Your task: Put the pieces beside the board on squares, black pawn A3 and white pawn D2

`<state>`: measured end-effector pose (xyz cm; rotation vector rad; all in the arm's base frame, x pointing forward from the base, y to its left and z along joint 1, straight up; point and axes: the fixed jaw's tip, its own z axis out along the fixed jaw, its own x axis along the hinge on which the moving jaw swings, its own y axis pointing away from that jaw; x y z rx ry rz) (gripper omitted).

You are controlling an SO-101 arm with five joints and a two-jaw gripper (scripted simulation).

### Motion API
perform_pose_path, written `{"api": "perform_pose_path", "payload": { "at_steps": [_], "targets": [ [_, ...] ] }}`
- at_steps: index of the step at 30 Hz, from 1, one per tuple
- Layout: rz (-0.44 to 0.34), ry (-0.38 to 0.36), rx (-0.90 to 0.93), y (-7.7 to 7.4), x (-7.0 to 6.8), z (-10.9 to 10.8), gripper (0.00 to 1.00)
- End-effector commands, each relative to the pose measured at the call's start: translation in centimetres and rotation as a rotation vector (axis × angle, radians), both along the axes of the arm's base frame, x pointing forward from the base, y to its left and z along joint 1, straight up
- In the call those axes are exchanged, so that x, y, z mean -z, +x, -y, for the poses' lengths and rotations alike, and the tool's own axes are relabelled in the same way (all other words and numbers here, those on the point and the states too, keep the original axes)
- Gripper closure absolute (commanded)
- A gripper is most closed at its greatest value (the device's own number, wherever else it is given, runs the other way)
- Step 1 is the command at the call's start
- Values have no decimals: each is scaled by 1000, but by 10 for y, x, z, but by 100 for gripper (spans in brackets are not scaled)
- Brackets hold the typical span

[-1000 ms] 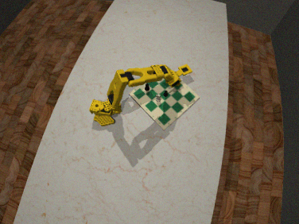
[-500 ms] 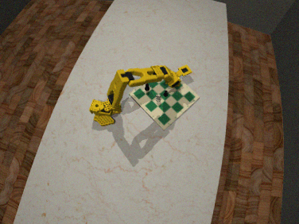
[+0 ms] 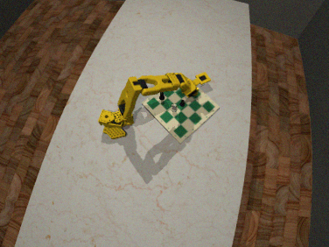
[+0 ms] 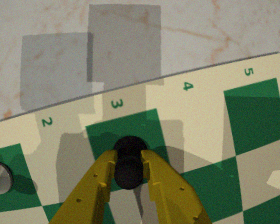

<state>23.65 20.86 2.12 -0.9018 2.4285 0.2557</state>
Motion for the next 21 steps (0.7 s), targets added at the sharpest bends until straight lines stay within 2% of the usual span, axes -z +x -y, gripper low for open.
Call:
{"api": "perform_pose_path", "payload": {
  "at_steps": [1, 21],
  "targets": [
    [-14, -9, 11, -1, 5, 4, 100],
    [-13, -9, 10, 0, 4, 4, 99]
  ]
}}
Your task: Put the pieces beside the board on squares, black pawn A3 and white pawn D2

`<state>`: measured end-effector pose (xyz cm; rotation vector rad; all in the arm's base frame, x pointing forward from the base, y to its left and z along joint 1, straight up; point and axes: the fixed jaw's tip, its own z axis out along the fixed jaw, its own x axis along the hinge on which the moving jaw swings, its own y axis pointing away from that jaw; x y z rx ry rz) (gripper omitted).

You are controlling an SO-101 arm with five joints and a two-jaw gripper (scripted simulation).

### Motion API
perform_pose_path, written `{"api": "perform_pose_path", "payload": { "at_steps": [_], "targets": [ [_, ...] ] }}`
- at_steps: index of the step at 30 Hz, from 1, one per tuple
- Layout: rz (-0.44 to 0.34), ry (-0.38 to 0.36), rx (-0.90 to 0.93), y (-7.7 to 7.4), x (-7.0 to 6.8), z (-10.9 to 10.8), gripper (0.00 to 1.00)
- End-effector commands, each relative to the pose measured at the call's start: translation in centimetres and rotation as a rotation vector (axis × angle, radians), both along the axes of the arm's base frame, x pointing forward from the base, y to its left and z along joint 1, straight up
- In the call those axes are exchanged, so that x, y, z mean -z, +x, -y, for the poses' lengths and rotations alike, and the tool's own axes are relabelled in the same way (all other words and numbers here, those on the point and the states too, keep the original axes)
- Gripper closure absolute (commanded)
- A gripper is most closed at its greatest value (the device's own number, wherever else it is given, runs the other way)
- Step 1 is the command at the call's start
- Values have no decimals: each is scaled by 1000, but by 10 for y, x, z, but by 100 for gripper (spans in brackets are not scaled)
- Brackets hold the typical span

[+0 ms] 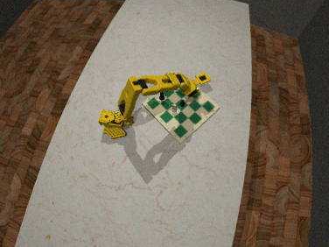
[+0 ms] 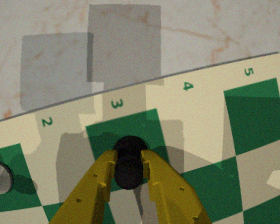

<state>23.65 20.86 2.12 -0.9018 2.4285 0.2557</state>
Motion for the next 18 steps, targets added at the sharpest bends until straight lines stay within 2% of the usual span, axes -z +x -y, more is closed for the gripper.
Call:
{"api": "perform_pose_path", "payload": {
  "at_steps": [1, 18],
  "targets": [
    [-13, -9, 10, 0, 4, 4, 98],
    [-13, -9, 10, 0, 4, 4, 91]
  ]
}}
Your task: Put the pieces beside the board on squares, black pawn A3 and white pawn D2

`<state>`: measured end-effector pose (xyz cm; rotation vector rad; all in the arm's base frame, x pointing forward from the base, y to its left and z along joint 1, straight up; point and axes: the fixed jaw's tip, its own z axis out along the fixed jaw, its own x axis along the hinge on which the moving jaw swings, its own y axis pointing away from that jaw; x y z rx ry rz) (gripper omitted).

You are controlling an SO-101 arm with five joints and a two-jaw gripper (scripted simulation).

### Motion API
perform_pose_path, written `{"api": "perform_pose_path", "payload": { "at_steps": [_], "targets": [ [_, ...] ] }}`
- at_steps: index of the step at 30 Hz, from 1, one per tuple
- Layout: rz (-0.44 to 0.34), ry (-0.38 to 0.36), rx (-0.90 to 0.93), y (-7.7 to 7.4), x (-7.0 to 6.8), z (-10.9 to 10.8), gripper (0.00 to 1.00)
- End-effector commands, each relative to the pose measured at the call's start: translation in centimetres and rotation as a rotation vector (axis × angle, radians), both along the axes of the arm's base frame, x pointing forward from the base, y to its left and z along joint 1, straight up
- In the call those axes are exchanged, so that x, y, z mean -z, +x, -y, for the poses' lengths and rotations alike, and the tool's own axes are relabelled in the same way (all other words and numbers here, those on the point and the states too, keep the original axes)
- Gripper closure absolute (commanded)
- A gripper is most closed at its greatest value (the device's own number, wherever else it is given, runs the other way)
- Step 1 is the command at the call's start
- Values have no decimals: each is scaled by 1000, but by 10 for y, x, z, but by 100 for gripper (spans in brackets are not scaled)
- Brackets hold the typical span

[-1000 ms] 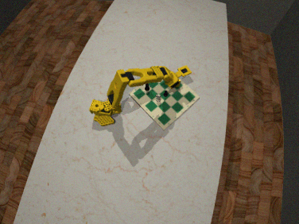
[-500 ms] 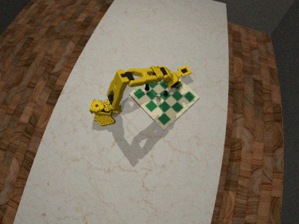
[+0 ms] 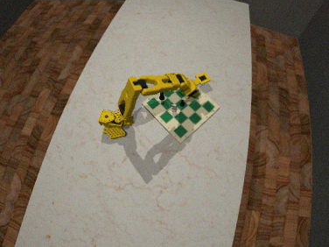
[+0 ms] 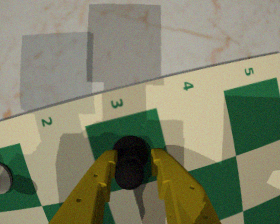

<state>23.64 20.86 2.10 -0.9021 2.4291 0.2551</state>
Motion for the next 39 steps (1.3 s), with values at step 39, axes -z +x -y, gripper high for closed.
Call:
{"api": "perform_pose_path", "payload": {
  "at_steps": [39],
  "targets": [
    [-16, -4, 8, -3, -9, 1, 91]
  ]
}}
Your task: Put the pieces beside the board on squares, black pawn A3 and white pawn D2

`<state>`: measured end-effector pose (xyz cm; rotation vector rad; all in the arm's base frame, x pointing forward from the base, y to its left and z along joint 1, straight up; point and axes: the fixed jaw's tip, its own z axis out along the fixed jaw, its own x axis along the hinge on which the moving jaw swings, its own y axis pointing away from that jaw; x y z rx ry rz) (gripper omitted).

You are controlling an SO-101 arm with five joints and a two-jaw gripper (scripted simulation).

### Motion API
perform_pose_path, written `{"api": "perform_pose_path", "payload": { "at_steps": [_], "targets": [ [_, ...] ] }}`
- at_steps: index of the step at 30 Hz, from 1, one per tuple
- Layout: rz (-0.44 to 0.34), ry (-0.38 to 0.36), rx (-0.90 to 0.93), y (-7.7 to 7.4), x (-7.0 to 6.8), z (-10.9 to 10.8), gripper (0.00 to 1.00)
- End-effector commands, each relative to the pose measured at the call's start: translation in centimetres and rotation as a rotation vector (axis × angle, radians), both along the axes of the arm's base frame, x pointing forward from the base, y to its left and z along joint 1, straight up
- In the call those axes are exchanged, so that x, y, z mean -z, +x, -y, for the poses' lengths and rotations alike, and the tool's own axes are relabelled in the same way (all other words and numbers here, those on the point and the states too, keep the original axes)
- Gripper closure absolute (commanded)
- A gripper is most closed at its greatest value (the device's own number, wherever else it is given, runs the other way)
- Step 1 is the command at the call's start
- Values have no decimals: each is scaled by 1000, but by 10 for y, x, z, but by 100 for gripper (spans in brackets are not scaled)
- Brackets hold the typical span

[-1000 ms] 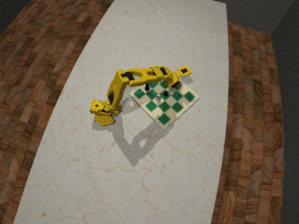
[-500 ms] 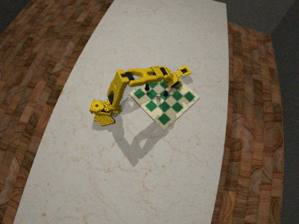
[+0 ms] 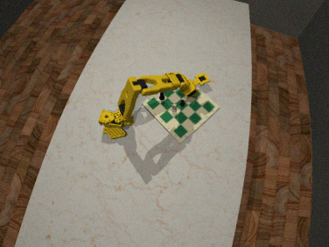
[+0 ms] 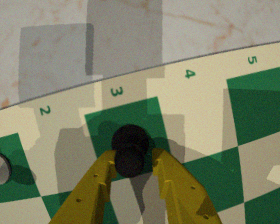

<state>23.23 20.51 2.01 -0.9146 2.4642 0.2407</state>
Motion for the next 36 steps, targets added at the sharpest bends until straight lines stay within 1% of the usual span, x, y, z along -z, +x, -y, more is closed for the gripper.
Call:
{"api": "perform_pose_path", "payload": {
  "at_steps": [1, 16, 18, 26, 36],
  "targets": [
    [13, 20, 7, 2, -10, -2, 91],
    [14, 20, 7, 1, -36, -2, 91],
    [14, 20, 7, 1, -36, -2, 91],
    [14, 20, 7, 1, -43, -2, 91],
    [13, 20, 7, 1, -44, -2, 91]
  ]
}}
